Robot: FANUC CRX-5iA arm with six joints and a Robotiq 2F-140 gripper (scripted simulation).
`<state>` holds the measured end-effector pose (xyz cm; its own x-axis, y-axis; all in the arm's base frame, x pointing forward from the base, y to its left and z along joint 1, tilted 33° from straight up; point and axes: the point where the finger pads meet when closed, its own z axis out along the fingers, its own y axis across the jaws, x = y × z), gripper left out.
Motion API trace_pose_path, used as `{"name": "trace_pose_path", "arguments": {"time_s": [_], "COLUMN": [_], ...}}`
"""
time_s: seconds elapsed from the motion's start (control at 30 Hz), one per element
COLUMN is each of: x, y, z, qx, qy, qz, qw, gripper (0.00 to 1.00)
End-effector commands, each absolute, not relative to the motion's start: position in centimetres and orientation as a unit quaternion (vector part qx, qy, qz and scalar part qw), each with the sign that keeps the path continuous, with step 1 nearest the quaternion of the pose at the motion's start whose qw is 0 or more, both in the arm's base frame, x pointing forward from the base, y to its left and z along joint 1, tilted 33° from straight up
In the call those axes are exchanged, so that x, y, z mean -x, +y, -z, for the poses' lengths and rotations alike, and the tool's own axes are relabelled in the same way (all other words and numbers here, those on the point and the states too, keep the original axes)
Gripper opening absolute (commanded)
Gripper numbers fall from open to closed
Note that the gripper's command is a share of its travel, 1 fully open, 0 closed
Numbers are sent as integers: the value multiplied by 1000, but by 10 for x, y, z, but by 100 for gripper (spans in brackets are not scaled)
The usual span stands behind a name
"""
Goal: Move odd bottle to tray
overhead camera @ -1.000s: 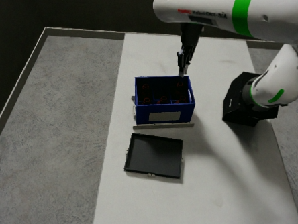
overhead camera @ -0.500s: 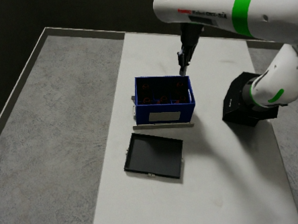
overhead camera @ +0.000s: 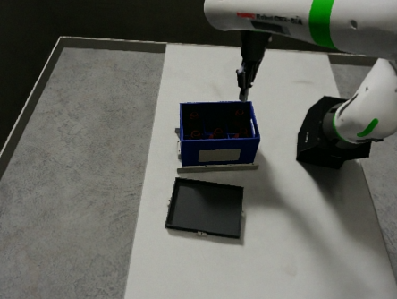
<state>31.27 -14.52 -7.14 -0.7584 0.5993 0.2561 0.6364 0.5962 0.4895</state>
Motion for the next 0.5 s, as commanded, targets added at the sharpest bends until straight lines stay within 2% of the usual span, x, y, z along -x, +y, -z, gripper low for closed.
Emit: {"name": "trace_pose_path", "arguments": {"time_s": [0.0,0.23,0.47], "x": [-313,-307,-306], "y": [-140,-74,-68], "z": [67,26,23], "qx": [346,346,346], "qy": [-893,-893,-893], "qz": [286,286,287], "qw": [32,32,32], "gripper": [10,10,10]}}
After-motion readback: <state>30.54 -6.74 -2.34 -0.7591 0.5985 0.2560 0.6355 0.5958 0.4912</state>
